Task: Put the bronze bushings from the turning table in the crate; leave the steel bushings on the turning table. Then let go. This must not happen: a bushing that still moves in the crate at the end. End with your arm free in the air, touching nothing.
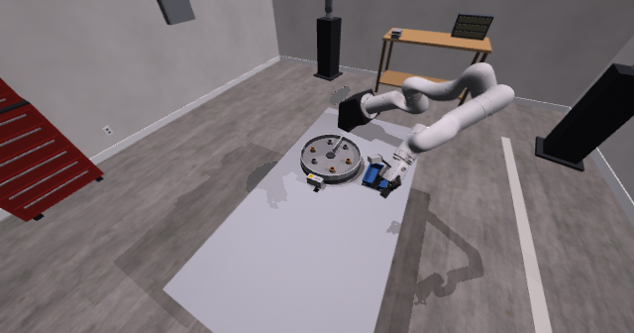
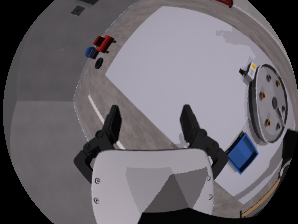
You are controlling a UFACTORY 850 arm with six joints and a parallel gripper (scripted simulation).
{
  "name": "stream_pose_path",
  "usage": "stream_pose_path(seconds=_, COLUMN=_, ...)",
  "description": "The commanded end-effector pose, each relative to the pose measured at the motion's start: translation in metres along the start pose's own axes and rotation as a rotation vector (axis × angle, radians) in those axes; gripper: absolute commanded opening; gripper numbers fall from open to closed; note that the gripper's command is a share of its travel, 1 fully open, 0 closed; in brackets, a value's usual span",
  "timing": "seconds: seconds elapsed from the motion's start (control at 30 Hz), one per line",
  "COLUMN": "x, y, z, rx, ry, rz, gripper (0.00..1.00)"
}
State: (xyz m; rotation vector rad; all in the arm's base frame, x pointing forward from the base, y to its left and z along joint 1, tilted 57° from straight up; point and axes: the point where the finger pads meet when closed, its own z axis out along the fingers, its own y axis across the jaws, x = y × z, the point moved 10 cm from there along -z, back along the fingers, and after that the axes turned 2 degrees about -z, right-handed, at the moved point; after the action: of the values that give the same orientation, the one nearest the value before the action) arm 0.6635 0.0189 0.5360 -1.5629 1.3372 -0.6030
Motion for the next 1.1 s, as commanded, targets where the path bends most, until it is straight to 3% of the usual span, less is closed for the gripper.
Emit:
stream_pose_path(seconds=0.0, x=0.0, y=-0.001, z=0.0, rx=0.001, ry=0.001, rz=0.0, gripper=1.0)
stream_pose_path(seconds=0.57, x=0.001, y=0.0, z=0.0, rx=0.0, ry=0.001, rz=0.0, gripper=1.0)
stream_pose_path(seconds=0.67, x=0.026, y=0.03, z=0.011, rx=-0.052, ry=0.003, rz=-0.007, gripper=1.0)
stream_pose_path(seconds=1.07, x=0.084, y=0.108, z=0.027, rx=-0.18, ry=-0.006, rz=-0.009, gripper=1.0)
